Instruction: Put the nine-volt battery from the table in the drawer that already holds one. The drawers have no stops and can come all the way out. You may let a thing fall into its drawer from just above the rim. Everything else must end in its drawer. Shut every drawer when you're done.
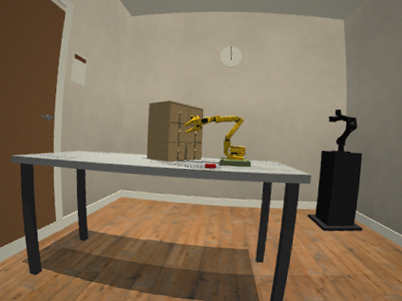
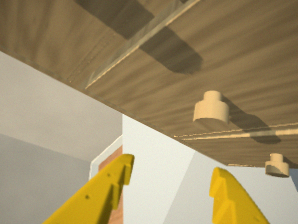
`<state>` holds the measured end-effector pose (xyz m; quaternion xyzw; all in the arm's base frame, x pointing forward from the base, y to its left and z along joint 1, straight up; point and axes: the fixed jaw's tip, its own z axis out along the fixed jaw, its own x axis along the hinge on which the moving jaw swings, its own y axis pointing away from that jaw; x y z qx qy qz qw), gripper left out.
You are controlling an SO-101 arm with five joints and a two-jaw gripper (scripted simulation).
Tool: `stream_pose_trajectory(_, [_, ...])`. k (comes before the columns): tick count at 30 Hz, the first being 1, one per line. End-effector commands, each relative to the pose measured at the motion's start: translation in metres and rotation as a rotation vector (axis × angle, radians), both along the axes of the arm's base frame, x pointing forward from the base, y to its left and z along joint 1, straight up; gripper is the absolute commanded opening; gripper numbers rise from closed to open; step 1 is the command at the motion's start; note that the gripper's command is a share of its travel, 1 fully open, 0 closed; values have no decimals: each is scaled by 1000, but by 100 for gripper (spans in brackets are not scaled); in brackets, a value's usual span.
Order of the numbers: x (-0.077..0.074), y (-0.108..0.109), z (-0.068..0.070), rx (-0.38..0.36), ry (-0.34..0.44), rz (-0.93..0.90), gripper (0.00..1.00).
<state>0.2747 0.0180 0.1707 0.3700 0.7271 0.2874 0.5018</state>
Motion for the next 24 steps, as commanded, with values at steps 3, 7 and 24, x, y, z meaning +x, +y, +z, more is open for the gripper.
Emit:
stream_pose_trajectory(3, [0,-3,-6,7,17,-14,21])
stream_pose_trajectory(7, [0,-3,-6,7,17,-14,21])
stream_pose_trajectory(24, [13,-9,-11,7,17,-35,21])
